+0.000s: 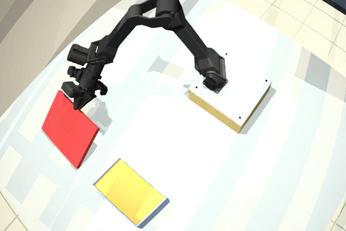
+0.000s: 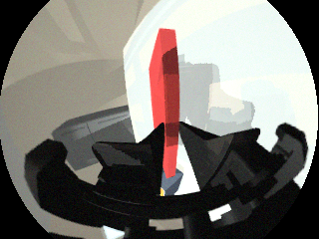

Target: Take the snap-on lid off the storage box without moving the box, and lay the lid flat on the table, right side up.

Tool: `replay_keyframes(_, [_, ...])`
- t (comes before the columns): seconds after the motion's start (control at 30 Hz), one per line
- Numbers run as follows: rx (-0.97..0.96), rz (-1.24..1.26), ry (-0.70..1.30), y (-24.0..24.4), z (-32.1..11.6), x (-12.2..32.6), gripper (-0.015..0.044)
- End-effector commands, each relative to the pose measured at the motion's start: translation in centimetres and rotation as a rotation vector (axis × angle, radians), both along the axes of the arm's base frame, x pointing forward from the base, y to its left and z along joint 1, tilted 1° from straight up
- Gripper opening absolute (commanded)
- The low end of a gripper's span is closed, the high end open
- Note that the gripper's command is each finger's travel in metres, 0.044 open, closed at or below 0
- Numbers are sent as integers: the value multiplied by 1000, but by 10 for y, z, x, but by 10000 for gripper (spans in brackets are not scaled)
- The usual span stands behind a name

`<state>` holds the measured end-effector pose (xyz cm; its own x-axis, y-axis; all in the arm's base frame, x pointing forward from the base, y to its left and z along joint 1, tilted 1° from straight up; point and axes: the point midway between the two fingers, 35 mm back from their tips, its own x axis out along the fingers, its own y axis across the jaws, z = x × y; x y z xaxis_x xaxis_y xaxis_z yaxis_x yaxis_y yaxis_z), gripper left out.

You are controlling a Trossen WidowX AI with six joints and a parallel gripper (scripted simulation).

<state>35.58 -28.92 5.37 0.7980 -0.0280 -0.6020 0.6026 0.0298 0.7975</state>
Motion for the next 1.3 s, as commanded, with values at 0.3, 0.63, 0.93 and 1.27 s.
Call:
replay_keyframes(0.3, [17, -2, 15, 2, -20, -2, 0])
replay_keyframes(0.63, [18, -2, 15, 2, -28, -1, 0])
replay_keyframes(0.93, [18, -2, 15, 2, -35, -1, 0])
replay_keyframes(1.27, [7, 0, 3, -2, -22, 2, 53])
